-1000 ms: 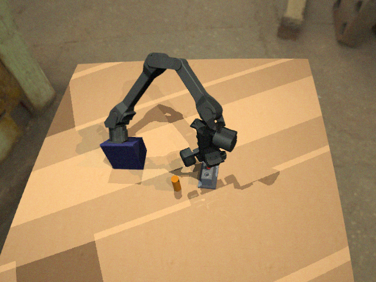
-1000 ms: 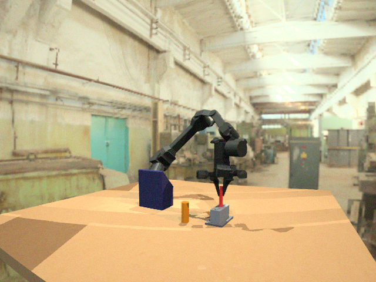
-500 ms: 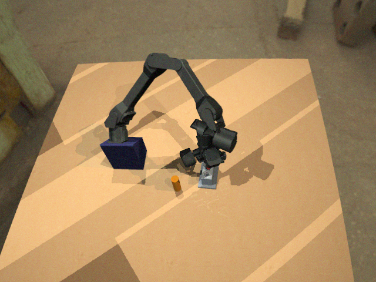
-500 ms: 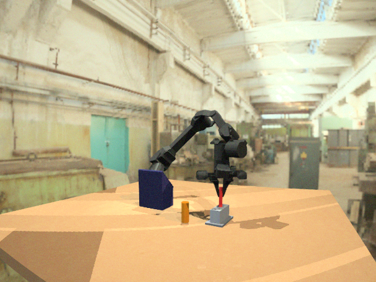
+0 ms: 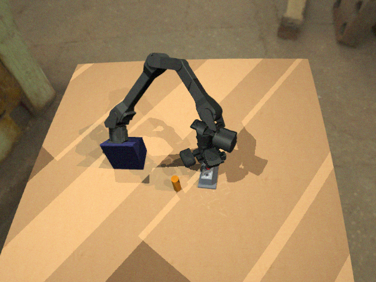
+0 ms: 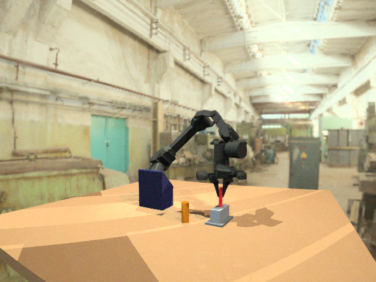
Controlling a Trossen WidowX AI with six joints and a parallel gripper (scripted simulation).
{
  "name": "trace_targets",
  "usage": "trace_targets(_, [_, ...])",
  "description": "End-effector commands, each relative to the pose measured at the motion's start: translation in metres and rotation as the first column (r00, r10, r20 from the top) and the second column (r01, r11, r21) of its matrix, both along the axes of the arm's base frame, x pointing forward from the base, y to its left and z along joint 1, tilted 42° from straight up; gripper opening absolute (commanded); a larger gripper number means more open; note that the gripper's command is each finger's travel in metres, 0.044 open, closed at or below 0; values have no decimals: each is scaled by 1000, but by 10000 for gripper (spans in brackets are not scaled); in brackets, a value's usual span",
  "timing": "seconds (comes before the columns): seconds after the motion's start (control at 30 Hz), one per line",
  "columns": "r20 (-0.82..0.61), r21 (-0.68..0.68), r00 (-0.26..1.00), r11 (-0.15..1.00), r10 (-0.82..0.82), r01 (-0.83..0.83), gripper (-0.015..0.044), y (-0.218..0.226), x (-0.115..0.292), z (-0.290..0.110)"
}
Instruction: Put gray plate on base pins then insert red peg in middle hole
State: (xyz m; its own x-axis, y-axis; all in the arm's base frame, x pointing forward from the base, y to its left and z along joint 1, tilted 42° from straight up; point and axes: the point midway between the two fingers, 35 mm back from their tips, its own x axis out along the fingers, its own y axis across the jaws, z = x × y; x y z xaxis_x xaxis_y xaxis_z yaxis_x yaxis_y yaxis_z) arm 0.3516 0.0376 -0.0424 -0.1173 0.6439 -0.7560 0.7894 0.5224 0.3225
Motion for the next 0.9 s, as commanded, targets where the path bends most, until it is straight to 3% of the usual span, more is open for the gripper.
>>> trace_targets(0.0, [0, 0, 1000, 1000, 0, 0, 0, 0, 0, 0])
trace_targets(0.03, [0, 0, 1000, 1000, 0, 0, 0, 0, 0, 0])
trace_targets(0.23, [0, 0, 1000, 1000, 0, 0, 150, 0, 0, 0])
trace_targets(0.87, [-8, 5, 1000, 1000, -9, 9, 150, -5, -1, 4])
